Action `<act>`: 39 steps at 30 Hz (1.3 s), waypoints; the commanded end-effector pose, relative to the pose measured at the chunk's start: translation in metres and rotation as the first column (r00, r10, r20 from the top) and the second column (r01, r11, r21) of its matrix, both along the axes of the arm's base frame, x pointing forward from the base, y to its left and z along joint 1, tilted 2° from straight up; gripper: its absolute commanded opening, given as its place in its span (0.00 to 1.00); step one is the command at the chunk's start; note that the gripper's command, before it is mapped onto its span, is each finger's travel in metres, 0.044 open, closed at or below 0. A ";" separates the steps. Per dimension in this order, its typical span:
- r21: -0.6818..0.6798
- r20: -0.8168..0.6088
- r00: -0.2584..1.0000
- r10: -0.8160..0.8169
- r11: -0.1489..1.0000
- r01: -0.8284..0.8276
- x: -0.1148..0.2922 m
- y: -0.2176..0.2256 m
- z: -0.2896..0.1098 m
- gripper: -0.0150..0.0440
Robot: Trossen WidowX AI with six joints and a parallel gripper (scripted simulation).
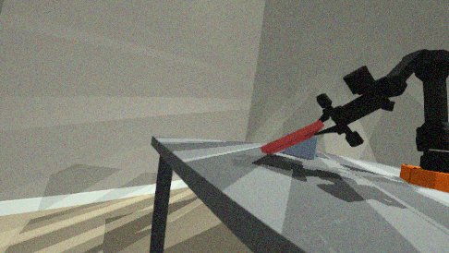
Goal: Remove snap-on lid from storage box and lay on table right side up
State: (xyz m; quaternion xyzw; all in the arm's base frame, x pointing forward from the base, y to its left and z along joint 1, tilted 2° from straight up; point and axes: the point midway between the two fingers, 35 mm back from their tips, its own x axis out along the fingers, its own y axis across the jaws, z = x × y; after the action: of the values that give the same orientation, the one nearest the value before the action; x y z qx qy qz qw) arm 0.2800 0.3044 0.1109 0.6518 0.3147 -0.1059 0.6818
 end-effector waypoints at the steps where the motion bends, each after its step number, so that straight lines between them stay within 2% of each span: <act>1: -0.028 -0.021 1.000 -0.005 1.000 0.005 0.000 -0.005 -0.015 0.25; 39: -0.029 -0.021 1.000 -0.005 1.000 0.005 0.002 -0.004 -0.046 0.25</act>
State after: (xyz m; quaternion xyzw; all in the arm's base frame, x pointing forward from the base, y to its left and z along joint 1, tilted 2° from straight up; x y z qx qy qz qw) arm 0.2811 0.3051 0.0758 0.6480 0.3156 -0.1092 0.6845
